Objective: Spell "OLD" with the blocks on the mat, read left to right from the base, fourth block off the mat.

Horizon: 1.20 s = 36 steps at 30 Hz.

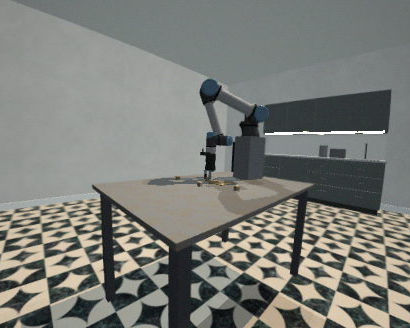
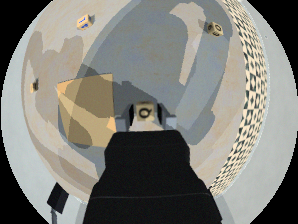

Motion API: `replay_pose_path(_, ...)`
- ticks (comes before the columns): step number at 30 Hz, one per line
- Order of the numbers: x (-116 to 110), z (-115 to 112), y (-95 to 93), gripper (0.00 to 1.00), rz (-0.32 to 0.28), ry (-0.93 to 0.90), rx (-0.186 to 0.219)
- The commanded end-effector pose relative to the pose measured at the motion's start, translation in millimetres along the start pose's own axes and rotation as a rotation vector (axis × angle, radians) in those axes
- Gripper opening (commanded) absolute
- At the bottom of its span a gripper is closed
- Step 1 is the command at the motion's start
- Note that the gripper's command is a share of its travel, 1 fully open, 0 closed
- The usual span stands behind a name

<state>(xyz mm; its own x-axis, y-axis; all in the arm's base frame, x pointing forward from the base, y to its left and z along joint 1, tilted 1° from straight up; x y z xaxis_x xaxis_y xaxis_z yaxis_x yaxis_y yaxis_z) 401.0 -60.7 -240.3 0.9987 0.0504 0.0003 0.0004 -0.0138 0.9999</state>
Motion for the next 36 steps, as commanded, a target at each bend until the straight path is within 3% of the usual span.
replay_pose_path(1,0.5,0.3,16.0,0.79,0.002,0.0,-0.001)
replay_pose_path(18,0.4,0.2,75.1,0.79,0.002,0.0,-0.001)
replay_pose_path(29,0.4,0.2,83.1,0.79,0.002,0.0,-0.001)
replay_pose_path(30,0.4,0.2,83.1,1.0,0.002,0.0,-0.001)
replay_pose_path(36,0.4,0.2,83.1,1.0,0.002,0.0,-0.001)
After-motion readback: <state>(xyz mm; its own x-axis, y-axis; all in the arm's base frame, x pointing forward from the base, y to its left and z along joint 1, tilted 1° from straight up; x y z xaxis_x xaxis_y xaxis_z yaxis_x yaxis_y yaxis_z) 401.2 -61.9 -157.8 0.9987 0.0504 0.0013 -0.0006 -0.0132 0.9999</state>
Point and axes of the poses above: the point where the finger pads meet when closed, its own y axis back along the fingers, its own z axis across the jaws, x = y × z, the point moved 8 cm from there along y, back along the fingers, and after that the axes turned 3 degrees about -y, right-handed, at the moved point
